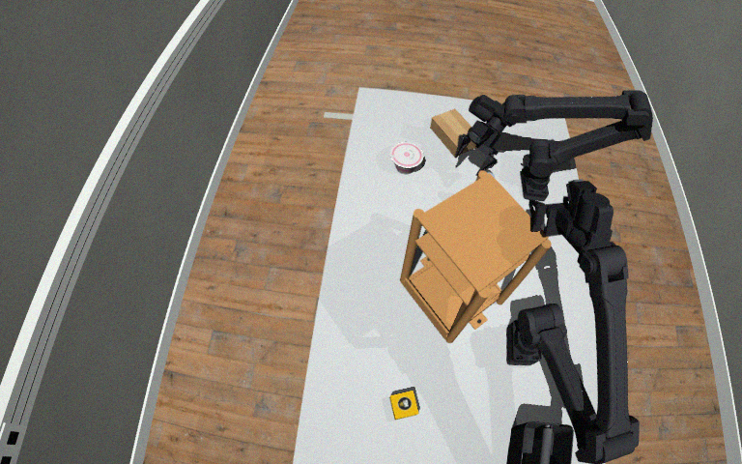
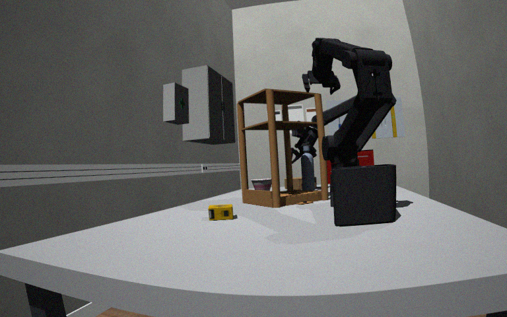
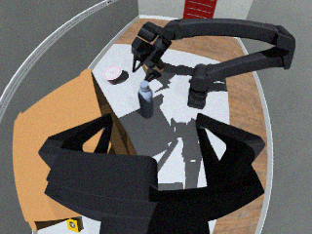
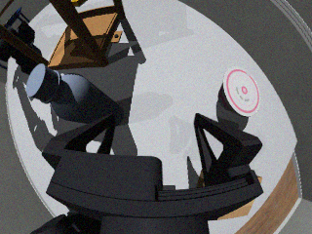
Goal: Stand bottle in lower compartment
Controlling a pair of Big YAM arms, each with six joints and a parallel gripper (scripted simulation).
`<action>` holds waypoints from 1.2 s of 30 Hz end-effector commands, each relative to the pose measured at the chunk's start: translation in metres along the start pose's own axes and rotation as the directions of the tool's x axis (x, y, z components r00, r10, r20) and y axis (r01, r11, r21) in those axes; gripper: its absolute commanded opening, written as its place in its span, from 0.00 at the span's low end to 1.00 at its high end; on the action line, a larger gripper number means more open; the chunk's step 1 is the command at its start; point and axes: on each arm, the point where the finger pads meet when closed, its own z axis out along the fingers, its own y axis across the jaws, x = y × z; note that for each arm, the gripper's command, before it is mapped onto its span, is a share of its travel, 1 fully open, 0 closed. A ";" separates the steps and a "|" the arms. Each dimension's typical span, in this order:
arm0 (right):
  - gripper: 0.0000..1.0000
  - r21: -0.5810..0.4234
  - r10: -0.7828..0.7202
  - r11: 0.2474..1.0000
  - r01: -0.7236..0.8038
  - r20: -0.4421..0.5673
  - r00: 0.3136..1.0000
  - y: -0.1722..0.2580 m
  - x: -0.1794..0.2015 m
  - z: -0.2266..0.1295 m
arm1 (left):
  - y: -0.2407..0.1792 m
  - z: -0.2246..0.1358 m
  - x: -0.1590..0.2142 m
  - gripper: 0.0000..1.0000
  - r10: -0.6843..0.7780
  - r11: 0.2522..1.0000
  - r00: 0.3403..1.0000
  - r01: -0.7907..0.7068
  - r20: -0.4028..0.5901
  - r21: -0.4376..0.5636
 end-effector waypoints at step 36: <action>0.95 -0.229 -0.161 0.944 0.237 0.307 0.938 0.093 0.037 0.065 | 0.000 -0.006 -0.010 1.00 -0.002 1.000 1.000 0.002 0.021 -0.002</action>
